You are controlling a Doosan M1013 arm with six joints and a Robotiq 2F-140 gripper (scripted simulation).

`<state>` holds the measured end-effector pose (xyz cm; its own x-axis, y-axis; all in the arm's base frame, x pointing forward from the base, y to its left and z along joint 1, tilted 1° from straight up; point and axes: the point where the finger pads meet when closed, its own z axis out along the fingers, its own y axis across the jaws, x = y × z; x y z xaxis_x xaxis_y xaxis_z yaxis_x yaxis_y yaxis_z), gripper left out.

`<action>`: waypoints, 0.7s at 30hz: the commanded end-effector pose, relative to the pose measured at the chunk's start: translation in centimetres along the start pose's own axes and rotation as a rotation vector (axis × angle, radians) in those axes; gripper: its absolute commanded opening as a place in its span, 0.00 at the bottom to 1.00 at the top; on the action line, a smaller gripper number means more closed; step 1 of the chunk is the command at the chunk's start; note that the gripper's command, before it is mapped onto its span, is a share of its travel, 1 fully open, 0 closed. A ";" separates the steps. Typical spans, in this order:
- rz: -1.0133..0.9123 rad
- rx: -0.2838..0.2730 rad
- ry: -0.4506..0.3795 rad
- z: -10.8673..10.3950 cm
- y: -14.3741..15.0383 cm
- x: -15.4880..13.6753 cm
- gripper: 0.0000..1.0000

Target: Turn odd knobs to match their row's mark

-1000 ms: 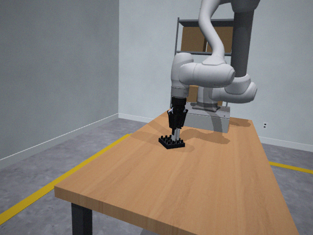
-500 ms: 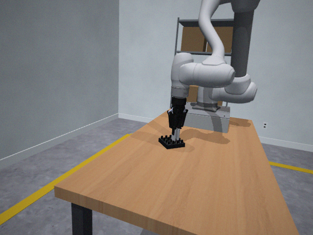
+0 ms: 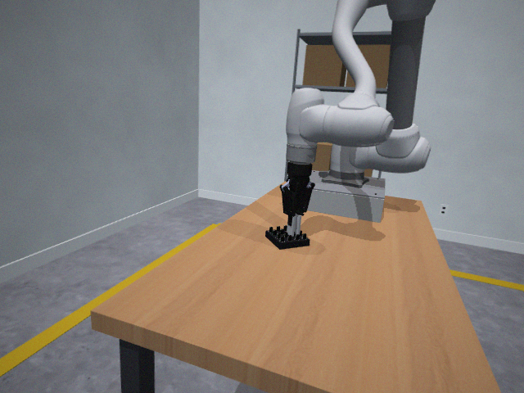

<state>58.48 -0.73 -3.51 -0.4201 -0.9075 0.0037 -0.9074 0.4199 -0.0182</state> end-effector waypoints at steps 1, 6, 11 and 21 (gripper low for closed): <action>0.000 0.000 0.000 0.0 0.0 0.0 0.12; 0.000 0.000 0.000 0.0 0.0 0.0 0.05; 0.000 0.000 0.000 0.0 0.0 0.0 0.05; 0.000 0.000 0.000 0.0 0.0 0.0 0.05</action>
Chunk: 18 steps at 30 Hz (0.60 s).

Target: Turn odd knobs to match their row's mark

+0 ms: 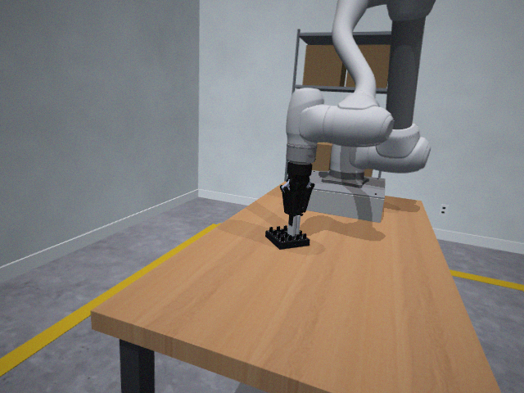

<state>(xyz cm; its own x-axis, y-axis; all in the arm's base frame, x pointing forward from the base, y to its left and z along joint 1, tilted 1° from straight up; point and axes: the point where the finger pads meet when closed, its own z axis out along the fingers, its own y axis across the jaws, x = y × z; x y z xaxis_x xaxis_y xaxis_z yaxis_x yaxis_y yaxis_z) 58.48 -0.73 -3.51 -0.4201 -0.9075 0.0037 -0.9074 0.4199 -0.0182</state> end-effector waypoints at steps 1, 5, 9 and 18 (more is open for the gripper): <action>0.000 0.000 0.000 0.0 0.0 0.0 0.05; 0.000 0.000 0.000 0.0 0.0 0.0 0.05; 0.000 0.000 0.000 0.0 0.0 0.0 0.05; 0.014 0.000 0.000 0.0 0.0 0.0 0.05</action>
<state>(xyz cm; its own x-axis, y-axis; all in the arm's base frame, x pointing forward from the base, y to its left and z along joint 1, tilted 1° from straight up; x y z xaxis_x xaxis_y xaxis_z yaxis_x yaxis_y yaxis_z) 58.48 -0.73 -3.51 -0.4240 -0.9056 0.0035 -0.9055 0.4239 -0.0182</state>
